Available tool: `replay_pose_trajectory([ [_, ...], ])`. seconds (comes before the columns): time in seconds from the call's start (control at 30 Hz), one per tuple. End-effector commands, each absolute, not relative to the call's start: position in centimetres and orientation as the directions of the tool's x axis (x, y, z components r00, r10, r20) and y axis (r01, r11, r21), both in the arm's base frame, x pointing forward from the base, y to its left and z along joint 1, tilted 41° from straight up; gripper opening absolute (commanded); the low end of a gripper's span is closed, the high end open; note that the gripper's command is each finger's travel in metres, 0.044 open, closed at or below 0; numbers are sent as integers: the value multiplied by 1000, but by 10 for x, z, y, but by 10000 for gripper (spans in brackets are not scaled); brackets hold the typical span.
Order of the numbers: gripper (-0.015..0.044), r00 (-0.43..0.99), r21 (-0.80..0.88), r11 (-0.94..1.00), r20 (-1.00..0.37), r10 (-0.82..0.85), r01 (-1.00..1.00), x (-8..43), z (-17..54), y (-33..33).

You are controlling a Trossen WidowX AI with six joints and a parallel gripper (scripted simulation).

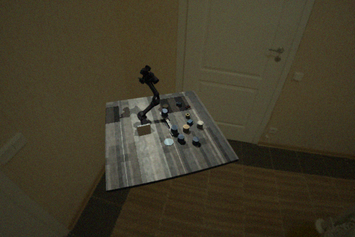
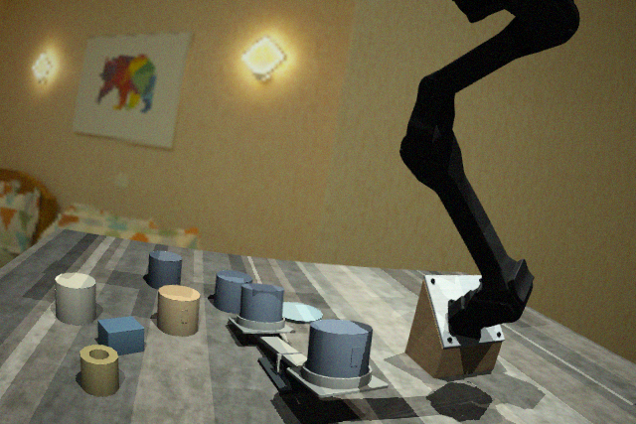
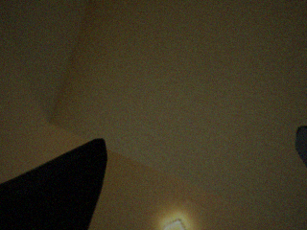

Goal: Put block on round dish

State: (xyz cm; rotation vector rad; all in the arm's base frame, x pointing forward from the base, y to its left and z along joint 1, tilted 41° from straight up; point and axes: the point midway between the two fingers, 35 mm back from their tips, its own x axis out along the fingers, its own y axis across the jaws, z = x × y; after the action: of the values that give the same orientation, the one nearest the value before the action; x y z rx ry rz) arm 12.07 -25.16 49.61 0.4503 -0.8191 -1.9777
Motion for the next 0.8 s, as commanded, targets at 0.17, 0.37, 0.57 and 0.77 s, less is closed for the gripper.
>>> replay_pose_trajectory([
  [0.17, 440, -514, 762, -315, 27, -858, 566, 109, 502, -251],
  [0.37, 440, -533, 833, -263, 46, -845, 487, 92, 510, -250],
  [0.57, 440, -543, 894, -188, 71, -837, 407, 79, 517, -249],
  [0.77, 440, -558, 939, -88, 121, -821, 333, 46, 536, -234],
])
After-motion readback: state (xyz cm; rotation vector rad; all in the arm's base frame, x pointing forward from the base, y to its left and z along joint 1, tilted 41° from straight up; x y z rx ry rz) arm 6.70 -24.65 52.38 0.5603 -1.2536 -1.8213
